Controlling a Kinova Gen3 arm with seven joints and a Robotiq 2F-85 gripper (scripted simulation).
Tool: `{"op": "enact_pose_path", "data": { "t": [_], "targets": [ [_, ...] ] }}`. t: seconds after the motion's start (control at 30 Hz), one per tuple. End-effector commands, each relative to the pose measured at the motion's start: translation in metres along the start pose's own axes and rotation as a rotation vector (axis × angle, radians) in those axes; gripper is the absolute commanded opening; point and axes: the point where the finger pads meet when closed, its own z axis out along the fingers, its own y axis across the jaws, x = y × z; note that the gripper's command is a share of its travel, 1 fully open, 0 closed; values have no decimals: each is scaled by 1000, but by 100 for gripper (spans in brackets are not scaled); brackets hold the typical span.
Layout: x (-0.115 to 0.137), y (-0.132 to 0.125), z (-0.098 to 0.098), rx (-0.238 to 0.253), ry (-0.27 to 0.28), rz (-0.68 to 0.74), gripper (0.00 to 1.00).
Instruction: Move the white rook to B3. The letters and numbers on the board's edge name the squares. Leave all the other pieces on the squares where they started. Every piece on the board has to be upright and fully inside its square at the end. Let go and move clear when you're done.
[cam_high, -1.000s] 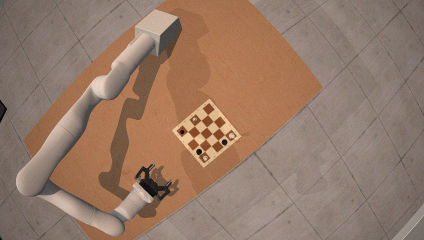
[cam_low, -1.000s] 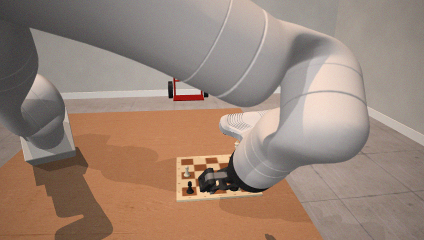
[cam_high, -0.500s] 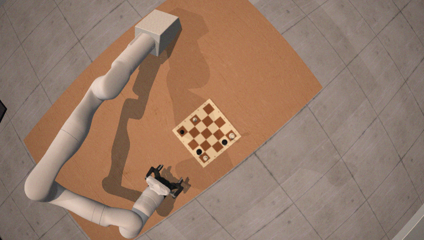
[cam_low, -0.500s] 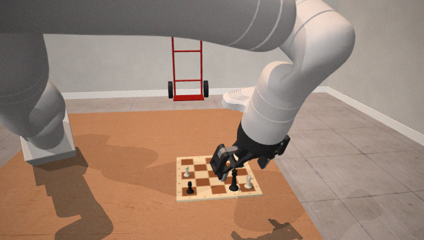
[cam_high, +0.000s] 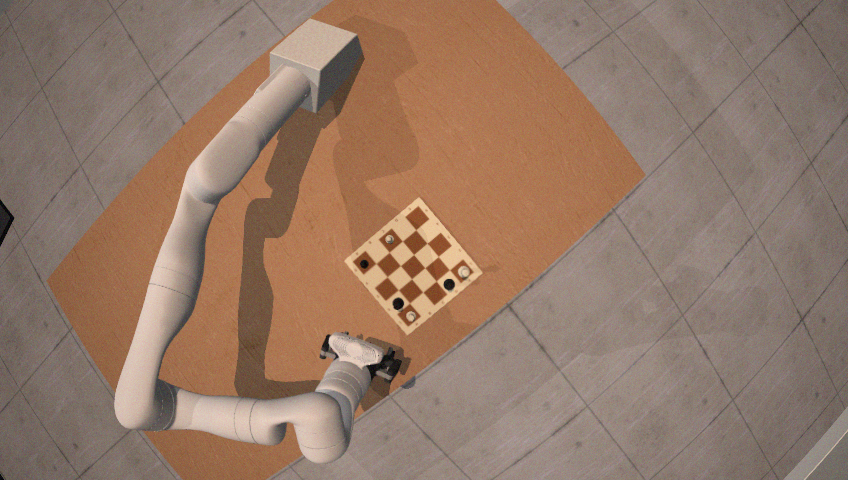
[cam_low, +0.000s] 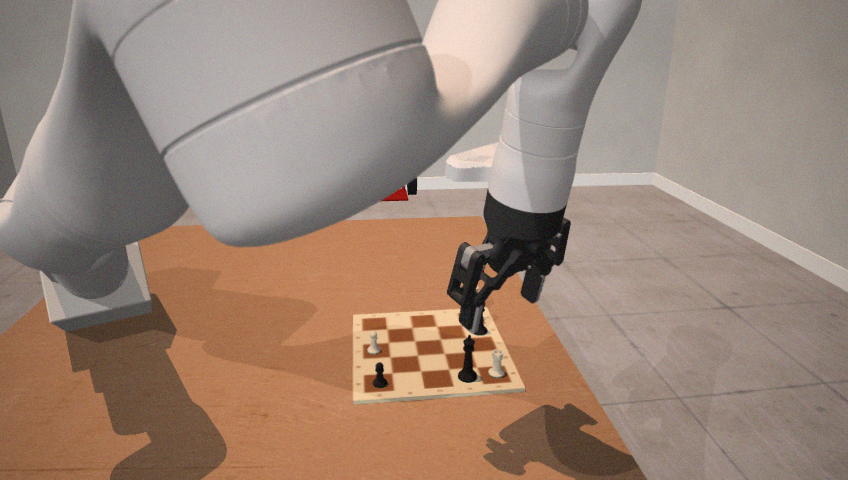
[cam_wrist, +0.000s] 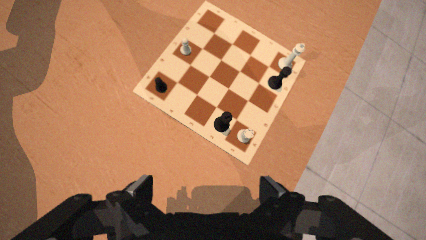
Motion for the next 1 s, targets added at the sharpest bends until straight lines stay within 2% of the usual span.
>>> {"op": "enact_pose_path", "data": {
  "t": [0.0,0.2,0.27,0.47,0.63,0.97],
  "targets": [
    [34,26,3,11,-3,-100,100],
    [49,49,1,41,-127,-201,100],
    [49,49,1,41,-127,-201,100],
    [59,62,2,68,-196,-265,100],
    [62,66,2,74,-214,-282,100],
    [62,66,2,74,-216,-283,100]
  ]
}}
